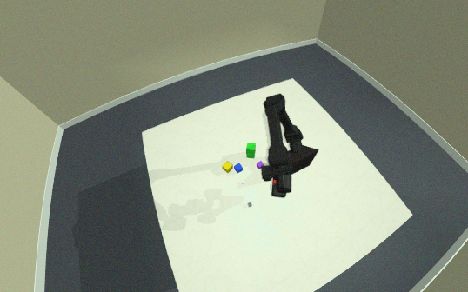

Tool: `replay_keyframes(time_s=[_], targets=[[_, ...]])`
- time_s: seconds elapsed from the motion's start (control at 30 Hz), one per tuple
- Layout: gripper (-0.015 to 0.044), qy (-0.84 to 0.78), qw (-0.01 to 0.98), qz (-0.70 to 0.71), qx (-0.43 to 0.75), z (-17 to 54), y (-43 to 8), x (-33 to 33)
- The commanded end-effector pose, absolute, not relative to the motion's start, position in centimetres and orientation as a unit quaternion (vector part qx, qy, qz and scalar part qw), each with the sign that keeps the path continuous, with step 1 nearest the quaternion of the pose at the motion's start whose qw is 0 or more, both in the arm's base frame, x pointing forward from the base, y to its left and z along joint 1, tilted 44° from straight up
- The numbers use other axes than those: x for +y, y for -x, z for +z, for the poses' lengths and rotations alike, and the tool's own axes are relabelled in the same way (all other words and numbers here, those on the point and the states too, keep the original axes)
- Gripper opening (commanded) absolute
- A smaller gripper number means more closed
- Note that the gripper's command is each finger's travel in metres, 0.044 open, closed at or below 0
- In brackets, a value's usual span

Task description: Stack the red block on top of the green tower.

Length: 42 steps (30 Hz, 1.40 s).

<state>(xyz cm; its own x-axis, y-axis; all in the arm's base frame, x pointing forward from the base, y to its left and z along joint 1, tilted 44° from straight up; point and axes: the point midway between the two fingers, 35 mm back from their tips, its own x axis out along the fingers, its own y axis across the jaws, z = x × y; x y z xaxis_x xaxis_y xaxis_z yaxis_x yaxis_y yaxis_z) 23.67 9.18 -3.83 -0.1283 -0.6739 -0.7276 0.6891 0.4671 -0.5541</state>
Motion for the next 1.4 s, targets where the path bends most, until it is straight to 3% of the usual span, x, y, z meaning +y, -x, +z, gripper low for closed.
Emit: replay_keyframes(time_s=[0.0, 0.67, 1.37], targets=[[0.0000, -0.012, 0.659, -0.514, 0.549, -2.7, -24.2, 8.5], [0.0000, -0.019, 0.663, -0.503, 0.554, 5.9, -25.6, 0.1], [0.0000, -0.008, 0.659, -0.517, 0.546, 13.7, -21.5, -8.9]])
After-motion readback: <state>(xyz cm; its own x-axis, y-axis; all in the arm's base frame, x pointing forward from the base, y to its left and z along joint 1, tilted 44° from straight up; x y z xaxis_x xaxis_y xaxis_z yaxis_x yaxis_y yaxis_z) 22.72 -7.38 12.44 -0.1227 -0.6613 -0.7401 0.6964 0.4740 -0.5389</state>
